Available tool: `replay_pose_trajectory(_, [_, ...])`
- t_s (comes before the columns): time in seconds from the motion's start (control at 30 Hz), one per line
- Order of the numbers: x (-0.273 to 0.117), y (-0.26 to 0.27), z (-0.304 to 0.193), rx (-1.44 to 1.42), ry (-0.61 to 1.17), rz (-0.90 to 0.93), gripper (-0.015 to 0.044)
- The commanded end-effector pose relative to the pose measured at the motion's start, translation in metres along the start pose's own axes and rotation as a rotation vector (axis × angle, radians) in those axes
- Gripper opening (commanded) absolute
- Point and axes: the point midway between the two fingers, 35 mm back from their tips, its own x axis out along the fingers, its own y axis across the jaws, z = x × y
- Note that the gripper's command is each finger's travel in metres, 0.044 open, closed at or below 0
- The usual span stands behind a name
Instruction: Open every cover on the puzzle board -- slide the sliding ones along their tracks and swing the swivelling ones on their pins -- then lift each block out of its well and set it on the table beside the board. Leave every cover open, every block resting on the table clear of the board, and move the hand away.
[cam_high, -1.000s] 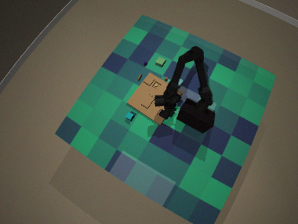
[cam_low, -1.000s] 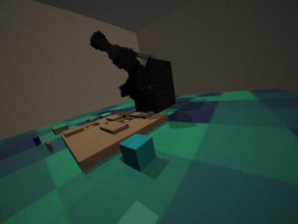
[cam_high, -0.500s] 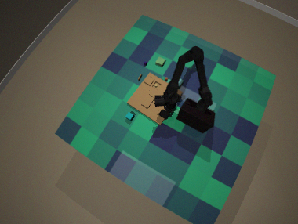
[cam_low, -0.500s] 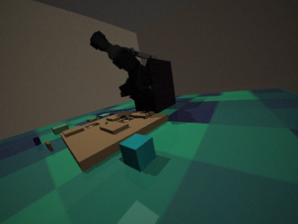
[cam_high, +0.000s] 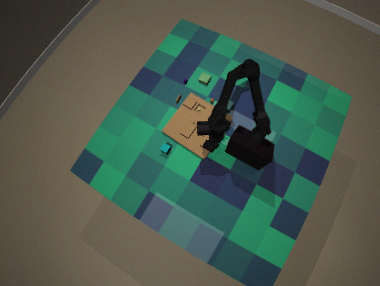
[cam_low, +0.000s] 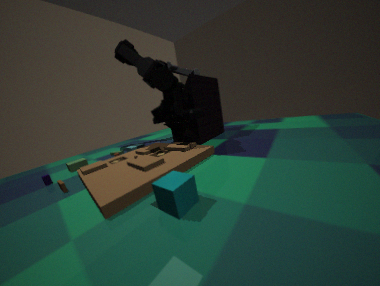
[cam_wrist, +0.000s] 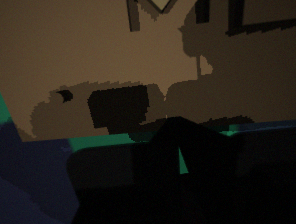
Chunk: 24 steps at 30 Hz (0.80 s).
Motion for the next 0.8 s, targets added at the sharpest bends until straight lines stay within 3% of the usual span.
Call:
replay_pose_trajectory(0.0, [0.004, -0.003, 0.005, 0.018, 0.012, 0.002, 0.0000])
replay_pose_trajectory(0.77, [0.008, -0.008, 0.031, 0.026, 0.023, 0.000, 0.0000])
